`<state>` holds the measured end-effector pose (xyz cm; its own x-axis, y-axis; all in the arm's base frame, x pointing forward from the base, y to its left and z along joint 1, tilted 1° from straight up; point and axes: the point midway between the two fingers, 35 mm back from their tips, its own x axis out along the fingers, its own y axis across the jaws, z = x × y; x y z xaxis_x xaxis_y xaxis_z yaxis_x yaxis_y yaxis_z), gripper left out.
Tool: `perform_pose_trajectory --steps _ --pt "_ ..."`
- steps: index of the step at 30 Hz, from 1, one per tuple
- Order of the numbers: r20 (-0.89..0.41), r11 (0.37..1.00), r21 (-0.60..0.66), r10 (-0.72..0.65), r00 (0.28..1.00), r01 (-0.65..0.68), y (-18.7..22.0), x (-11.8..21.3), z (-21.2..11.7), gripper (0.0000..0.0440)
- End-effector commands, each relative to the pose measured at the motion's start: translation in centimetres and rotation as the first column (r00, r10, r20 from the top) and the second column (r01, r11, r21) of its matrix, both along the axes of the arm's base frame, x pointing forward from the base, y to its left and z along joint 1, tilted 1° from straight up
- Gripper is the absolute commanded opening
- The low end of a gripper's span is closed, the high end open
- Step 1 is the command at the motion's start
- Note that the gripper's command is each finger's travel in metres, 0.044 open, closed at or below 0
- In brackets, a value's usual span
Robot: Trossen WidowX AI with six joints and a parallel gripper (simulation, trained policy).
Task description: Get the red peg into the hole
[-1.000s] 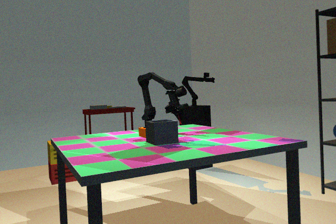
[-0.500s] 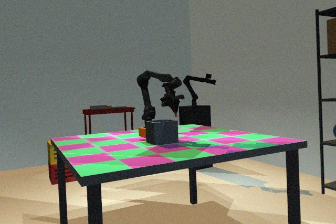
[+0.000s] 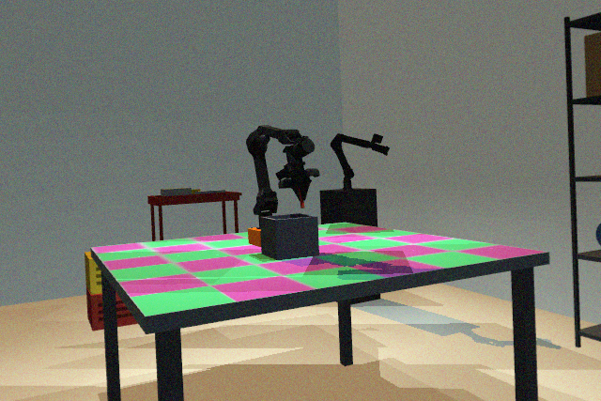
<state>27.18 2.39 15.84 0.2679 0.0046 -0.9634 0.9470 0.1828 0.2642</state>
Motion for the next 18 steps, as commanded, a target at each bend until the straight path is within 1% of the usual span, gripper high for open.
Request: perform_pose_trajectory --steps 1,18 --pt "-0.027 1.000 -0.019 -0.007 1.000 0.007 -1.1 0.2 -0.4 0.0000" --pt "-0.093 0.999 -0.032 -0.011 0.996 0.008 -4.8 1.4 -1.9 0.0000"
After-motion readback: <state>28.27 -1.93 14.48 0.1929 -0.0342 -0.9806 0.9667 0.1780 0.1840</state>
